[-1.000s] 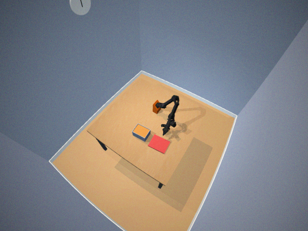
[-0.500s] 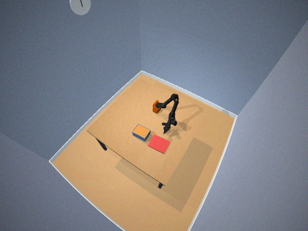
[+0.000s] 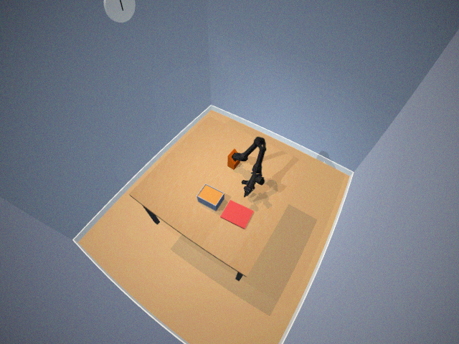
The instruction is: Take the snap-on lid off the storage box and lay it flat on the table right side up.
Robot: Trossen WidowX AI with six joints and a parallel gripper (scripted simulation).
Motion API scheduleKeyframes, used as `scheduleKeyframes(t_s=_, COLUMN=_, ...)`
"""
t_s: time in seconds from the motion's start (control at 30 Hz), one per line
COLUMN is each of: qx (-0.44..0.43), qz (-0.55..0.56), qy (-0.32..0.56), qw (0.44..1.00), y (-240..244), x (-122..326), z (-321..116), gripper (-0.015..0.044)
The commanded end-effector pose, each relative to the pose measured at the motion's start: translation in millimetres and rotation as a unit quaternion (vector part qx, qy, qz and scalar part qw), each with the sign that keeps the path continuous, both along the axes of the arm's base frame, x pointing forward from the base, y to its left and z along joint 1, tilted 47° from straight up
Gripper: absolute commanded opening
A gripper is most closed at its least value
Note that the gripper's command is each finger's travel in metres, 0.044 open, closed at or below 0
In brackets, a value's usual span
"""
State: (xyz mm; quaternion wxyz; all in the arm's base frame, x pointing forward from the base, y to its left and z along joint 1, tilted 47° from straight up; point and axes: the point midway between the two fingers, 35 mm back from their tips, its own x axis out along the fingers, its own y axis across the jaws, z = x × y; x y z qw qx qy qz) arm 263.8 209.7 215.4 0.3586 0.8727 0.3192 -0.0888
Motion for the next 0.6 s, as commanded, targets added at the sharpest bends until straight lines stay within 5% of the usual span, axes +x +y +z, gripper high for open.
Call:
scheduleKeyframes(t_s=0.0, qx=0.004, qz=0.002, qy=-0.007, qw=1.0, y=-6, x=-4, z=11, gripper=0.044)
scheduleKeyframes(t_s=0.57, qx=0.003, qz=0.002, qy=-0.007, qw=1.0, y=-29, x=-16, z=32, gripper=0.044)
